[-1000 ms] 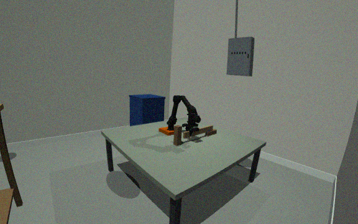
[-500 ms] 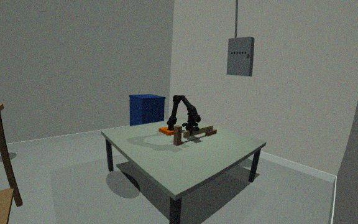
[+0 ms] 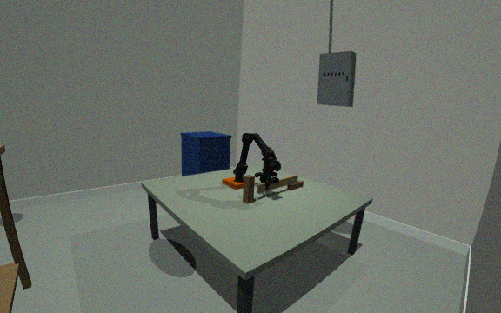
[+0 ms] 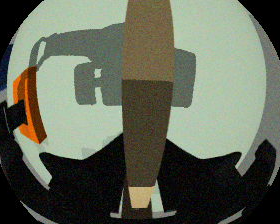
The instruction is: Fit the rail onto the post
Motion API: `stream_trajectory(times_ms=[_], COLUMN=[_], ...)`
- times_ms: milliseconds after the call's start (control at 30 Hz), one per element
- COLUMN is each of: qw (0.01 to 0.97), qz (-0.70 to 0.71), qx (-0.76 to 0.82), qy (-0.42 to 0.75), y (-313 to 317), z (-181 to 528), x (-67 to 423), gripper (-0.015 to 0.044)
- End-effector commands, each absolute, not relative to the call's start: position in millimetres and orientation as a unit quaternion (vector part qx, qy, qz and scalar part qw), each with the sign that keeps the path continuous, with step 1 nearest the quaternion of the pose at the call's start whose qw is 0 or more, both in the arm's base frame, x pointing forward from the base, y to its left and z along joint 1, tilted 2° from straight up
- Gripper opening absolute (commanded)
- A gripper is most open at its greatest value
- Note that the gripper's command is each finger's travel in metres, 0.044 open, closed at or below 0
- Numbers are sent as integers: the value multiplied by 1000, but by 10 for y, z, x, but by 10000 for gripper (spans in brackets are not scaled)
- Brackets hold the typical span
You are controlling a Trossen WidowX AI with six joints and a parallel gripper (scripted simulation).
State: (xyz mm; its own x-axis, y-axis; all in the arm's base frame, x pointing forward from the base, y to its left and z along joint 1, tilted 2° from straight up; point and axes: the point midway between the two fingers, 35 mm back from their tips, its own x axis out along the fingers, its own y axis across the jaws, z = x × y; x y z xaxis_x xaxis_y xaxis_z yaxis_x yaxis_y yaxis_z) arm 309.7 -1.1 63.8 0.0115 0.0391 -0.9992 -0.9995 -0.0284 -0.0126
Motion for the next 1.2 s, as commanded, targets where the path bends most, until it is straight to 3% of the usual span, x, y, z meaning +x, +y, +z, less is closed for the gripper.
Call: stream_trajectory(times_ms=[0,1167], qw=[507,507], qz=[512,512], qx=[-500,-500], qy=[480,480], y=[-10,-11], z=[657,668], x=[3095,3078], gripper=[0,0])
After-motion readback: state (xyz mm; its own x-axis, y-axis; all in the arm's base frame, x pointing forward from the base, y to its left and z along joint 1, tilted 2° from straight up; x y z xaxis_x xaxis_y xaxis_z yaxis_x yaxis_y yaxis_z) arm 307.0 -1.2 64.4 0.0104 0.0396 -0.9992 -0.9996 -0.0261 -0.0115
